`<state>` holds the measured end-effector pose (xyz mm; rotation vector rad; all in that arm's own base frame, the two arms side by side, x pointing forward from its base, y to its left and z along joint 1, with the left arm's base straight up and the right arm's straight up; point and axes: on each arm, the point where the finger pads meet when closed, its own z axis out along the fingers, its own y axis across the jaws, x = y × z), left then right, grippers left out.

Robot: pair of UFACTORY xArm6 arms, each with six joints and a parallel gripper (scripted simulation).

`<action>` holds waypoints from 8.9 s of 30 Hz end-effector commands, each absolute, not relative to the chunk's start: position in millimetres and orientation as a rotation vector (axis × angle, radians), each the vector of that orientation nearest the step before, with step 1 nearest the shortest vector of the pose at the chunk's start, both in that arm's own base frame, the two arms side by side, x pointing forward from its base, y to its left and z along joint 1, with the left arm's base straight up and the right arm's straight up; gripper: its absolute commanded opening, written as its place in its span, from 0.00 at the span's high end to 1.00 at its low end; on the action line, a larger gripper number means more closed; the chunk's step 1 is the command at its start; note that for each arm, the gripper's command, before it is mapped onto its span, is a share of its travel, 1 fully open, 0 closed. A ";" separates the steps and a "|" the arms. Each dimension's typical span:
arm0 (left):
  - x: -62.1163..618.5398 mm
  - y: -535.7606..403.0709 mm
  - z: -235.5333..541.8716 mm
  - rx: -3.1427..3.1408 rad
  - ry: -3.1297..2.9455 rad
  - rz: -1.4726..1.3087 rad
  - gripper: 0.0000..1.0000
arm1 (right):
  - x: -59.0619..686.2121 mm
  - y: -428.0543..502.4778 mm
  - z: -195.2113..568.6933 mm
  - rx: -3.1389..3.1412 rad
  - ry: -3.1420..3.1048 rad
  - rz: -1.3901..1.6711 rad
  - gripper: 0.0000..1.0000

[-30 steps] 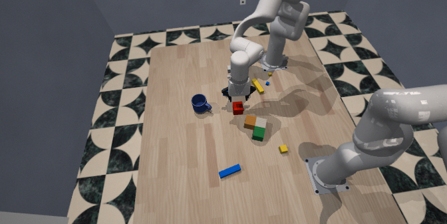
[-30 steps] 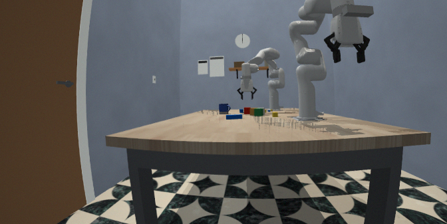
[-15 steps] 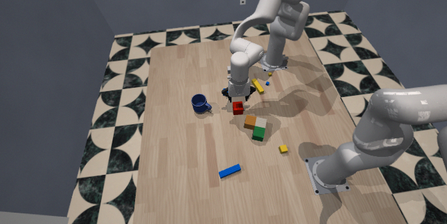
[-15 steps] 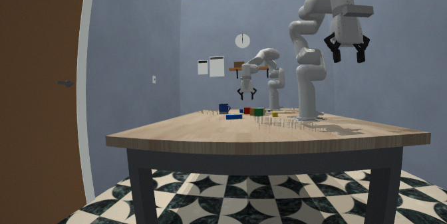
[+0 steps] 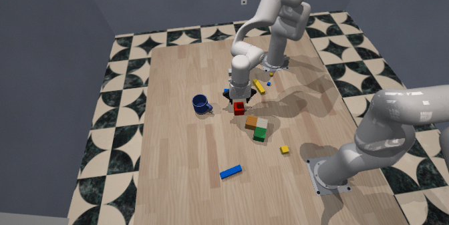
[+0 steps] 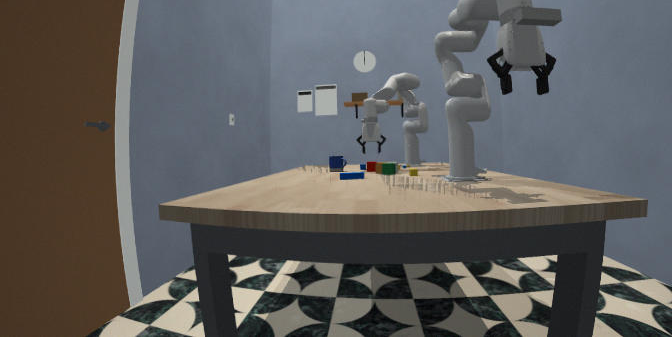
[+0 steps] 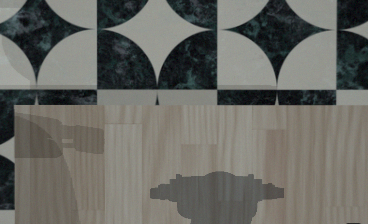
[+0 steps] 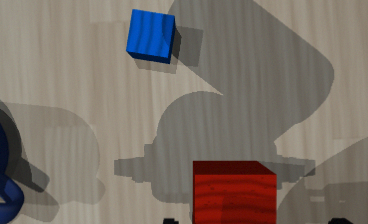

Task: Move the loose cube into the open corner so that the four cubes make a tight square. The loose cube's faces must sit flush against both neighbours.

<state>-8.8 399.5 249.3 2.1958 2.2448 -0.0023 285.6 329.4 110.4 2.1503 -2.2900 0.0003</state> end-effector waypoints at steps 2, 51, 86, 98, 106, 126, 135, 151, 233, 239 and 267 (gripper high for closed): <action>-8.8 399.9 250.0 2.197 2.246 0.000 0.00 | 286.2 329.8 102.4 2.152 -2.292 0.000 0.16; -8.8 399.9 250.0 2.197 2.246 0.000 0.00 | 286.5 329.5 82.1 2.152 -2.292 0.000 0.16; -8.8 399.9 250.0 2.197 2.246 0.000 0.00 | 286.5 329.5 41.4 2.152 -2.292 0.000 0.16; -8.8 399.9 250.0 2.197 2.246 0.000 0.00 | 286.5 329.5 29.8 2.152 -2.292 0.000 0.16; -8.8 399.9 250.0 2.197 2.246 0.000 0.00 | 286.5 329.5 26.6 2.152 -2.292 0.000 0.16; -8.8 399.9 250.0 2.197 2.246 0.000 0.00 | 286.5 329.5 26.4 2.152 -2.292 0.000 1.00; -8.8 399.9 250.0 2.197 2.246 0.000 0.00 | 286.5 329.5 26.9 2.152 -2.292 0.000 1.00; -8.8 399.9 250.0 2.197 2.246 0.000 0.00 | 286.5 329.5 42.0 2.152 -2.292 0.000 1.00; -8.8 399.9 250.0 2.197 2.246 0.000 0.00 | 301.7 454.7 107.9 1.742 -2.617 -0.002 1.00; -8.8 399.9 250.0 2.197 2.246 0.000 0.00 | 301.8 454.9 107.9 1.742 -2.617 -0.002 1.00; -8.8 399.9 250.0 2.197 2.246 0.000 0.00 | 302.9 456.8 107.9 1.742 -2.617 -0.001 1.00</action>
